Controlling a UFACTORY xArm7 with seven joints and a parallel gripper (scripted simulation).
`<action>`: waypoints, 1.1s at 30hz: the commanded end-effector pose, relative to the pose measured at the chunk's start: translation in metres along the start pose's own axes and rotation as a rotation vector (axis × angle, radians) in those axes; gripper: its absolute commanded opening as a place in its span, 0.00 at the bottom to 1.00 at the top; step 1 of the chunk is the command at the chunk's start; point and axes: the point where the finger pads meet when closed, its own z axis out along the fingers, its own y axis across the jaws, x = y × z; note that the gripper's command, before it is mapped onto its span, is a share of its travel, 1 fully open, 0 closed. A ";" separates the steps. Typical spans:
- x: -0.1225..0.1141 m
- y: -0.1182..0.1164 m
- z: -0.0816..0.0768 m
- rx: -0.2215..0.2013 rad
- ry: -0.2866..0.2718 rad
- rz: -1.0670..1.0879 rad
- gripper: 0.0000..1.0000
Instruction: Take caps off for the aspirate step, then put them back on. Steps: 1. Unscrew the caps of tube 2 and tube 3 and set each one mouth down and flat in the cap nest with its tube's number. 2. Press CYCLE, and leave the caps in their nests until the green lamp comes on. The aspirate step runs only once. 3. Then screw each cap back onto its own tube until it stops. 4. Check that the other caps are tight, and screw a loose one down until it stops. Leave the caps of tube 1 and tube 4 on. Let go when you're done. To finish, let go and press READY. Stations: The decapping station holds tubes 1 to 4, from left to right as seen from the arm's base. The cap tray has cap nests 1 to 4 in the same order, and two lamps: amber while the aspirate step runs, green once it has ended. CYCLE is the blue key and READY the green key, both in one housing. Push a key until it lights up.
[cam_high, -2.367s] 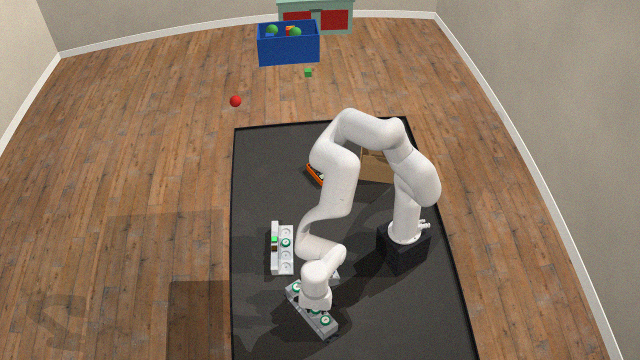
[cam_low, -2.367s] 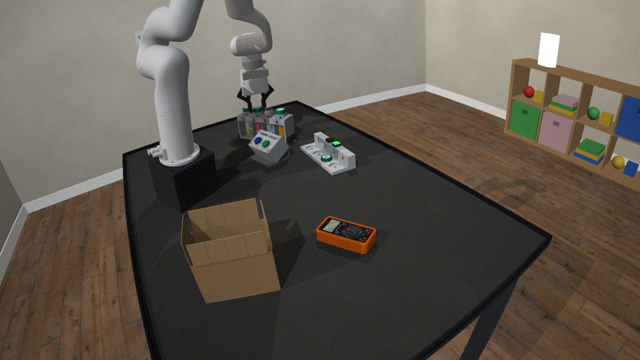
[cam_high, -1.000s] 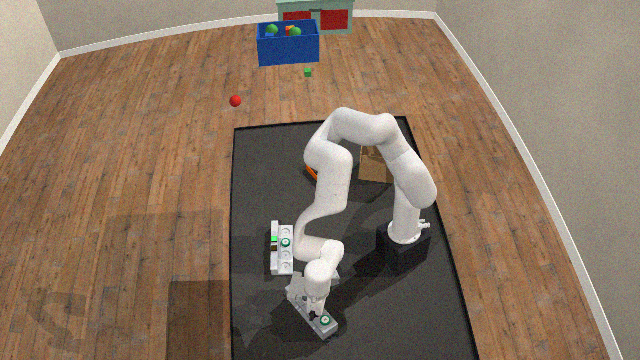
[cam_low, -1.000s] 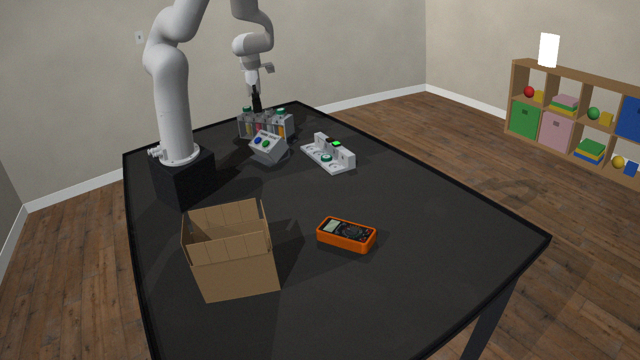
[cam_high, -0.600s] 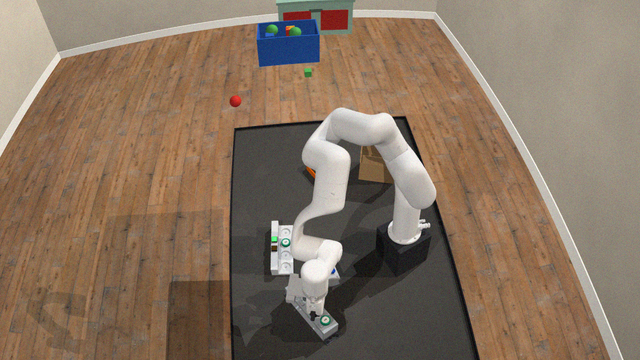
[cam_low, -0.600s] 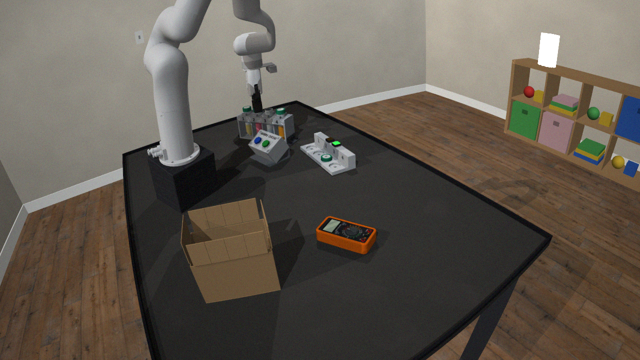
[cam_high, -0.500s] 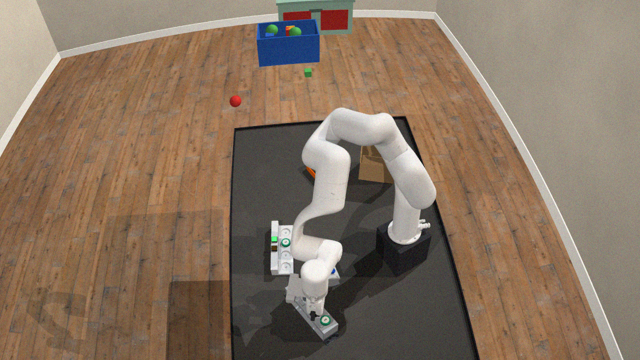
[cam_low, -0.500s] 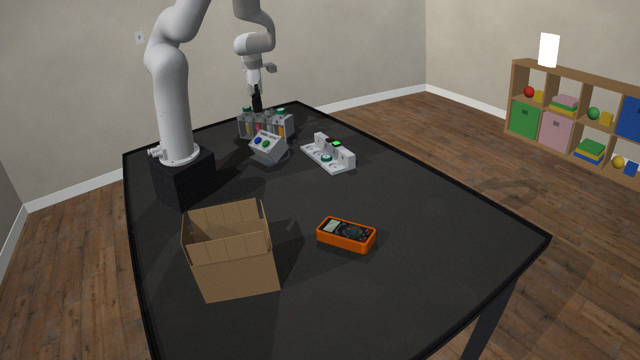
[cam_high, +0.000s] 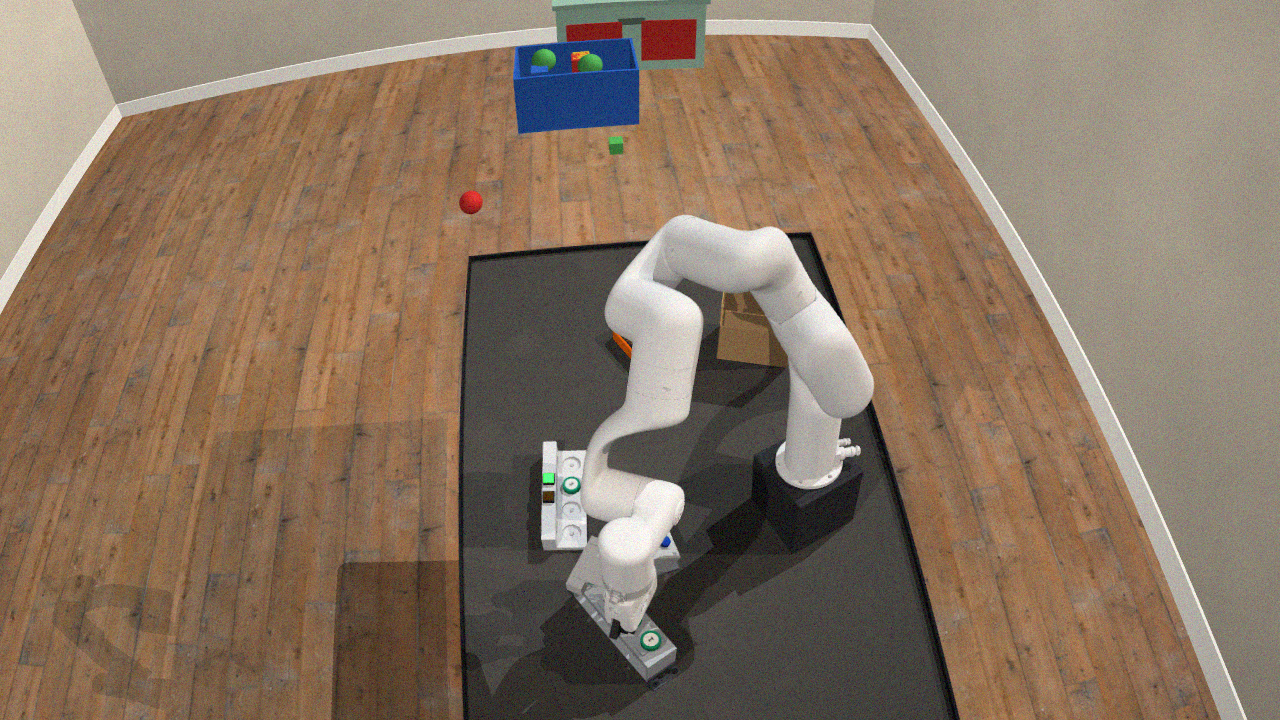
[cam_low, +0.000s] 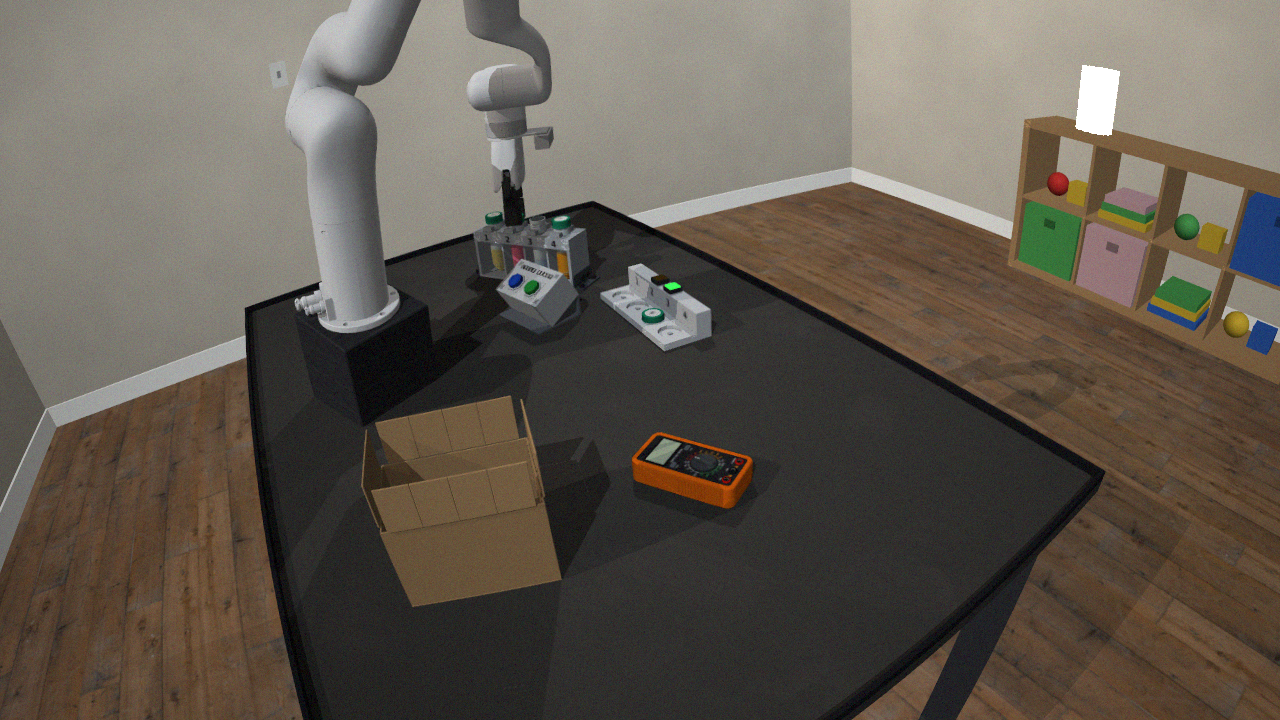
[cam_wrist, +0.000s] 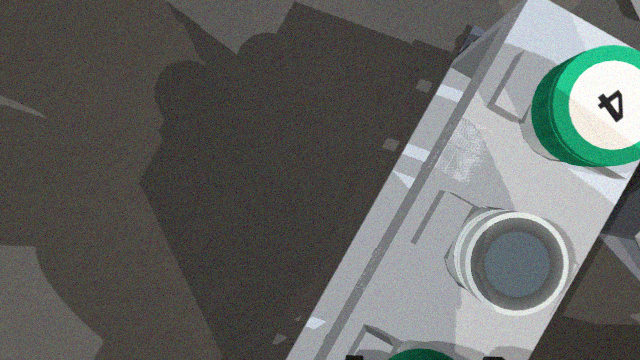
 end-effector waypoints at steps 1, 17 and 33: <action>0.000 -0.002 -0.001 0.008 0.018 0.265 0.00; 0.000 -0.002 -0.001 0.014 0.015 0.963 0.00; 0.000 -0.002 0.000 0.017 0.013 1.286 0.46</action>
